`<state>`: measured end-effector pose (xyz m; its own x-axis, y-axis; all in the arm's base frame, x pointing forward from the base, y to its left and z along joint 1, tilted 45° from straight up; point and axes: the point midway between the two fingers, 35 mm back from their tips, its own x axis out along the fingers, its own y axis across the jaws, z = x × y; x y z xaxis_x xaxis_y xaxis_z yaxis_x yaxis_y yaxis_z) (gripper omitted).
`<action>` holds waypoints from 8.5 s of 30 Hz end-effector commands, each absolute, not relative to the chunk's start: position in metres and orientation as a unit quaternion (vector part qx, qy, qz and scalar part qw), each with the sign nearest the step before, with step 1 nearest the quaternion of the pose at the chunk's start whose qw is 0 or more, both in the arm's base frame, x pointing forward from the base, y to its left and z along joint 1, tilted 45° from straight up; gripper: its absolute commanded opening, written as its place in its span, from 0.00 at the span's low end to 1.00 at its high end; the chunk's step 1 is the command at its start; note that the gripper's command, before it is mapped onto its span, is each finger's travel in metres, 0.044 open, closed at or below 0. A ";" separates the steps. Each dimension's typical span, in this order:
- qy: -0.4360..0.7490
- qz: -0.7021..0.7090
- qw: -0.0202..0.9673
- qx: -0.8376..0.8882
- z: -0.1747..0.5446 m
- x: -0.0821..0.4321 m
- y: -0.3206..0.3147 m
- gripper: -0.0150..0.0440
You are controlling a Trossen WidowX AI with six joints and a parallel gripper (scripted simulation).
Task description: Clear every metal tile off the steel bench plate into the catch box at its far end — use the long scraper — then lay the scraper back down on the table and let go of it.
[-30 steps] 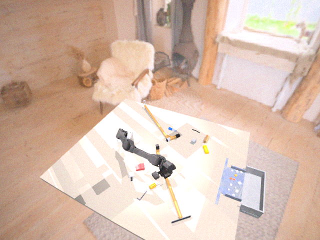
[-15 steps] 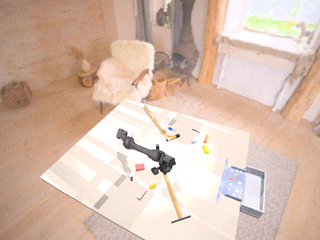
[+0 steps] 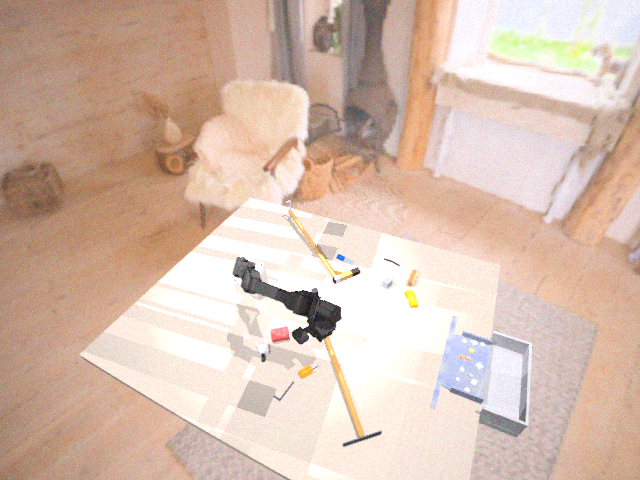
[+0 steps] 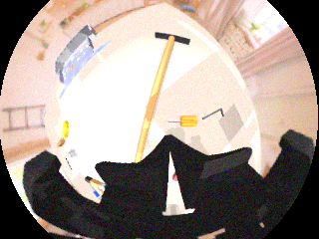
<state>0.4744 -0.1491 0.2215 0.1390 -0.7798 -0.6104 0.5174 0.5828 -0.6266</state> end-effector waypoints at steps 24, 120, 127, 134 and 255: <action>0.498 -0.425 0.743 -0.139 0.203 0.474 -0.173 0.25; 0.491 -0.429 0.745 -0.138 0.111 0.502 -0.239 0.25; 0.491 -0.429 0.745 -0.138 0.108 0.508 -0.236 0.25; 0.491 -0.429 0.746 -0.138 0.105 0.513 -0.233 0.25; 0.518 -0.392 0.741 -0.168 0.150 0.484 -0.144 0.25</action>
